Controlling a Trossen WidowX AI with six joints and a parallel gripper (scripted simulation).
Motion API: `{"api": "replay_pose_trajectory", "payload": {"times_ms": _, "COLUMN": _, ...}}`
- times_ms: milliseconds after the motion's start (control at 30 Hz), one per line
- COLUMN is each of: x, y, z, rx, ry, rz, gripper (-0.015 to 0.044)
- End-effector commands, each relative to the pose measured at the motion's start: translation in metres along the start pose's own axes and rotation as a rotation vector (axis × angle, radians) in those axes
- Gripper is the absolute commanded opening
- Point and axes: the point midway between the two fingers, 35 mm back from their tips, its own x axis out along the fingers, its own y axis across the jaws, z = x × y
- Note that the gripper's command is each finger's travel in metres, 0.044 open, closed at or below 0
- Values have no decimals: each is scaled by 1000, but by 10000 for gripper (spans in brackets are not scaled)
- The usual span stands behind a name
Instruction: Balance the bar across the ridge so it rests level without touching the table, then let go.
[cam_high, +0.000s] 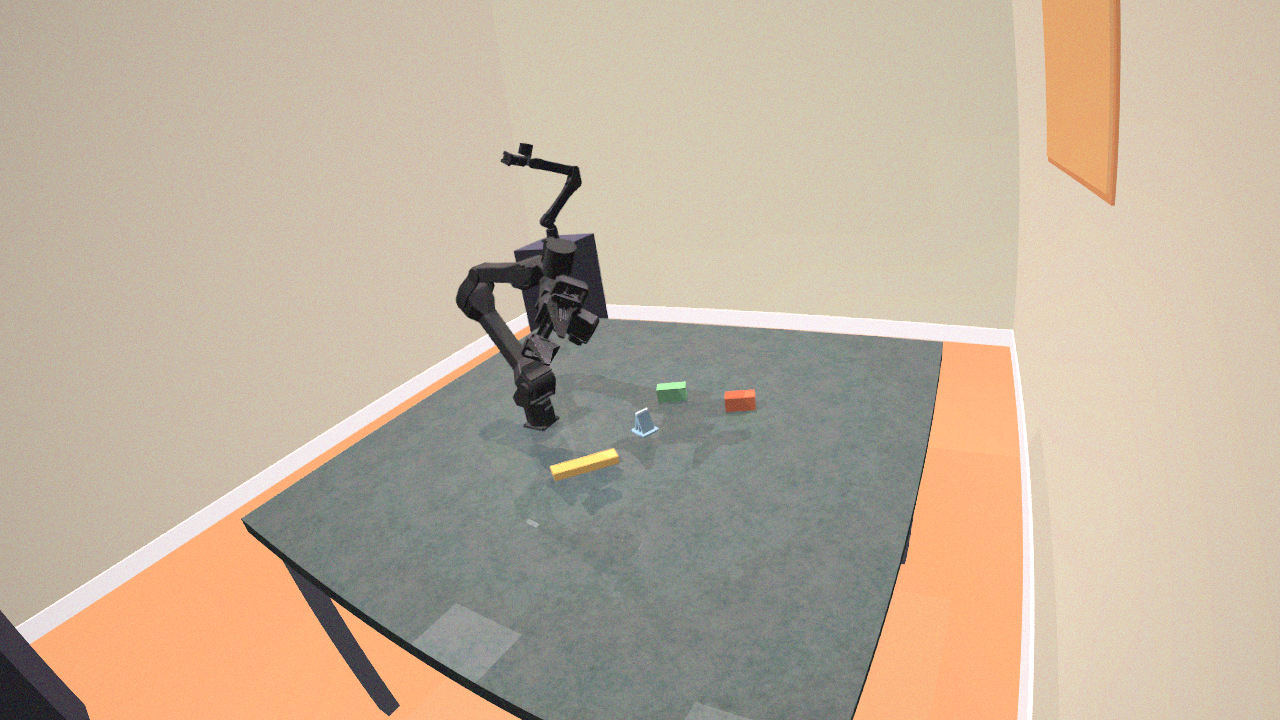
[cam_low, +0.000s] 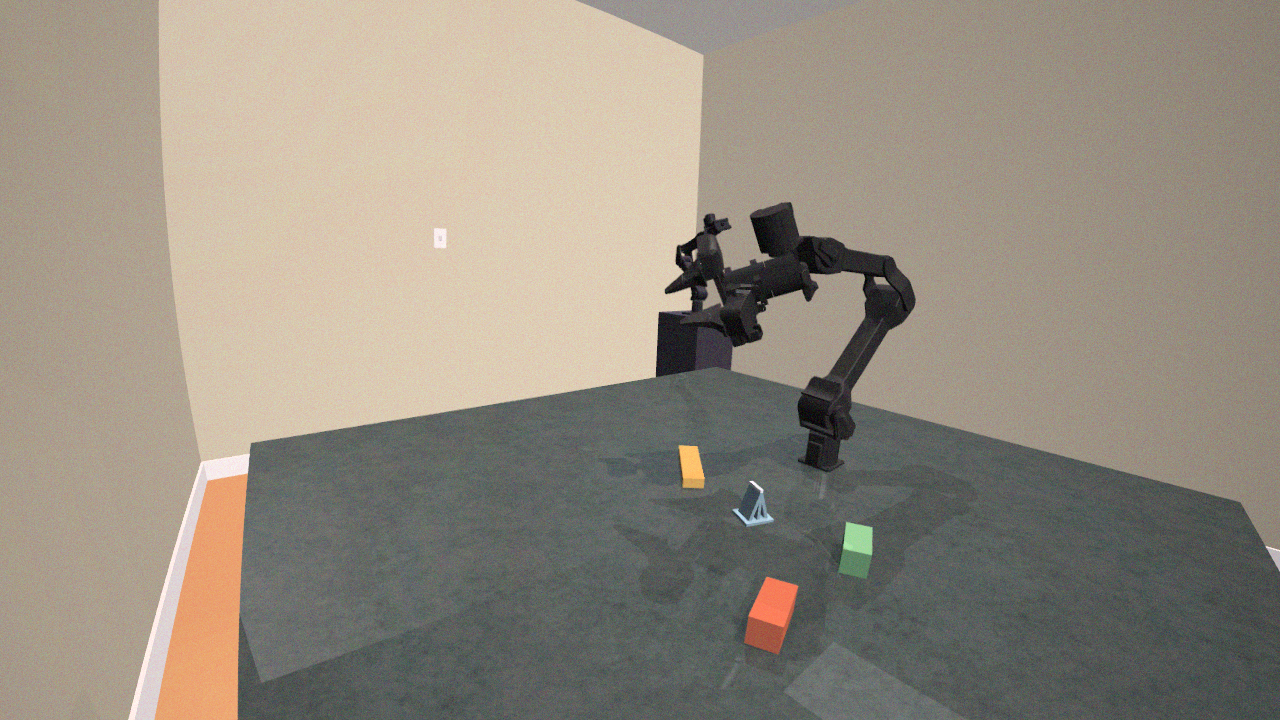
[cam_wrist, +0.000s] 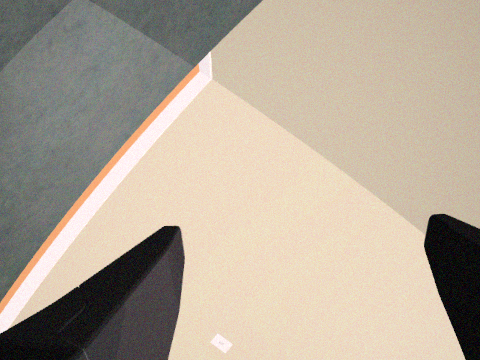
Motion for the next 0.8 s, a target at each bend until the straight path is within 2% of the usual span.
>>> {"api": "replay_pose_trajectory", "payload": {"times_ms": 0, "x": 9, "y": 5, "z": 12, "rx": -2, "ry": -54, "rz": 55, "gripper": 315}}
{"api": "replay_pose_trajectory", "payload": {"times_ms": 767, "x": 45, "y": 66, "z": 79, "rx": 83, "ry": -352, "rz": 543, "gripper": 315}}
